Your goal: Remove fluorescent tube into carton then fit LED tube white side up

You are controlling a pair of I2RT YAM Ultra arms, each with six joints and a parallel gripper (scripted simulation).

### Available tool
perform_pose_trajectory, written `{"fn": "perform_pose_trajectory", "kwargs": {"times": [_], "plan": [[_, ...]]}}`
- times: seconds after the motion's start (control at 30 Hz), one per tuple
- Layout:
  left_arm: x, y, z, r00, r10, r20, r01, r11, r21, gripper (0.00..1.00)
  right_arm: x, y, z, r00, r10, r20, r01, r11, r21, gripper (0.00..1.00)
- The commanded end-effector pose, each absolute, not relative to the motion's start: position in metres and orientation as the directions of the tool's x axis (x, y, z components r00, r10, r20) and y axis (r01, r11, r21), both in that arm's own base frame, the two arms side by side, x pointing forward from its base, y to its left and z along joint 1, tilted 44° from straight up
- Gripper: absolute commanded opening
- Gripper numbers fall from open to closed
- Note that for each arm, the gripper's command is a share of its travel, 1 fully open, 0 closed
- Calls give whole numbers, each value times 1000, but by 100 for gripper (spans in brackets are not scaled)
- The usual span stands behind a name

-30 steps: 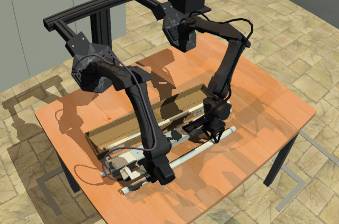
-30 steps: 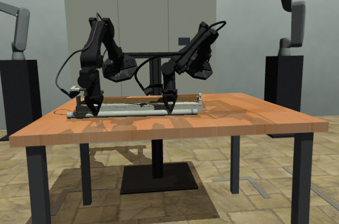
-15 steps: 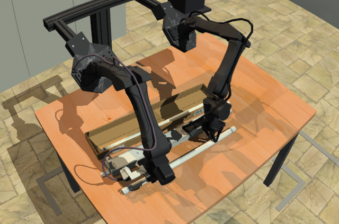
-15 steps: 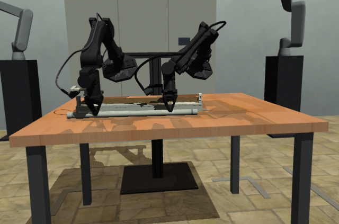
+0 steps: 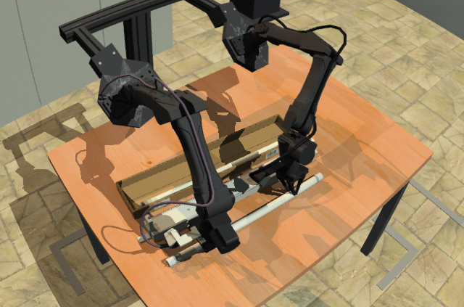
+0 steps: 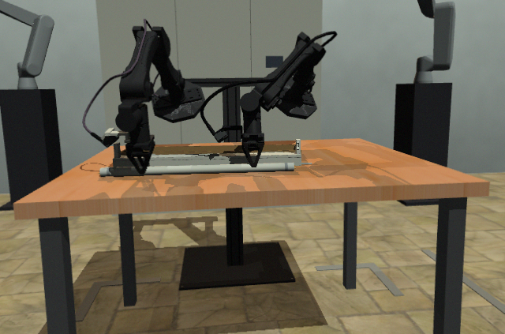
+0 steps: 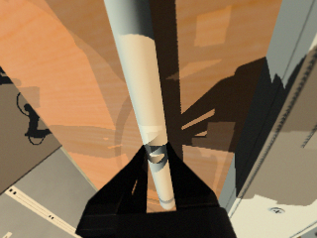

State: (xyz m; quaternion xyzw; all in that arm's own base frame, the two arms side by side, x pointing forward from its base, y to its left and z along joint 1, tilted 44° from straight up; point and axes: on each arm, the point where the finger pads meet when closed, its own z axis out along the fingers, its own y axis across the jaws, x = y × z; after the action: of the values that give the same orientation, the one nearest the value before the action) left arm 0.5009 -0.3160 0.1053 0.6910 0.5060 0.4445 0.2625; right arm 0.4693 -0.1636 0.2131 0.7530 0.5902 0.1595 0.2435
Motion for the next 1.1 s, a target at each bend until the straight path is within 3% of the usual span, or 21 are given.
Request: {"fn": "perform_pose_trajectory", "kwargs": {"times": [0.0, 0.67, 0.9, 1.07], "plan": [[491, -334, 115, 128, 933, 336, 450, -357, 819, 11, 460, -168, 223, 271, 961, -55, 806, -195, 558, 49], [491, -334, 115, 128, 933, 336, 450, -357, 819, 11, 429, -158, 280, 263, 963, -54, 793, -185, 580, 49], [491, -334, 115, 128, 933, 336, 450, -357, 819, 11, 435, -154, 249, 261, 964, -53, 823, -194, 533, 49], [491, -334, 115, 128, 933, 336, 450, -357, 819, 11, 448, -147, 269, 261, 964, -57, 758, -168, 630, 49]]}}
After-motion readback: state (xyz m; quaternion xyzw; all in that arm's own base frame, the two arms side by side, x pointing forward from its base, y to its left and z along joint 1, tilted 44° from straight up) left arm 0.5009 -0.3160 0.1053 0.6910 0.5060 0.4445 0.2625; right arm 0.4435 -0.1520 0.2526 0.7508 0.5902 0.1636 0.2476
